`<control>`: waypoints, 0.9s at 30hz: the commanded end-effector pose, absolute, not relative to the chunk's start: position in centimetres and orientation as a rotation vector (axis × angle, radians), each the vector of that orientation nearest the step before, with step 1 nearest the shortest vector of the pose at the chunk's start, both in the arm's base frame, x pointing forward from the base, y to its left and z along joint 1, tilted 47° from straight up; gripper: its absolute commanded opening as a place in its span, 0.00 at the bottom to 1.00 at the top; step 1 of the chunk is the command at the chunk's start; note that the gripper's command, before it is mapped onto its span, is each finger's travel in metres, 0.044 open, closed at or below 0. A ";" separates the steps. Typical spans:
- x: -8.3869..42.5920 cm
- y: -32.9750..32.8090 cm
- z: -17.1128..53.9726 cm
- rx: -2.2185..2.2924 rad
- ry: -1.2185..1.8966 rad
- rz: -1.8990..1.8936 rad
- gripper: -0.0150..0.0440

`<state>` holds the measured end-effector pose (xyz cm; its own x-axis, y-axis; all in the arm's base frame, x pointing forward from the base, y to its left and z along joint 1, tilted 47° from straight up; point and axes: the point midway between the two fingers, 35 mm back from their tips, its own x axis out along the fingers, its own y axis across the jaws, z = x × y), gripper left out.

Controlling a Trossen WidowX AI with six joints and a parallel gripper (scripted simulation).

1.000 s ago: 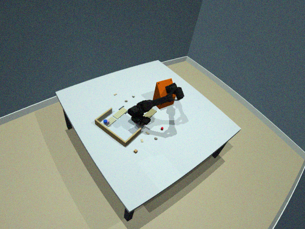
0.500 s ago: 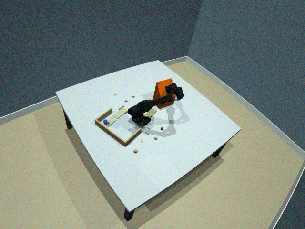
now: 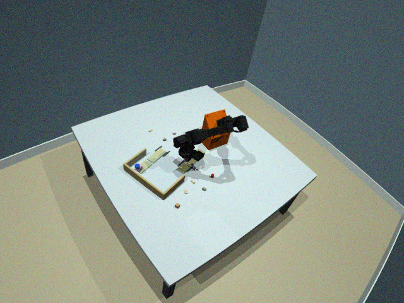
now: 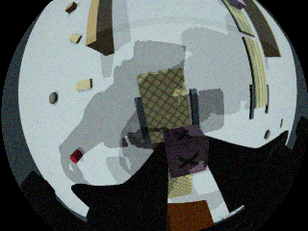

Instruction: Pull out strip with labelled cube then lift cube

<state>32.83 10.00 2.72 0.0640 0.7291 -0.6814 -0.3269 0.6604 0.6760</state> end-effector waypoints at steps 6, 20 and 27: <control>30.6 9.5 2.4 0.390 1.272 0.833 0.25; 29.4 6.8 4.6 0.389 1.273 0.831 0.25; 29.4 6.8 4.6 0.389 1.273 0.831 0.25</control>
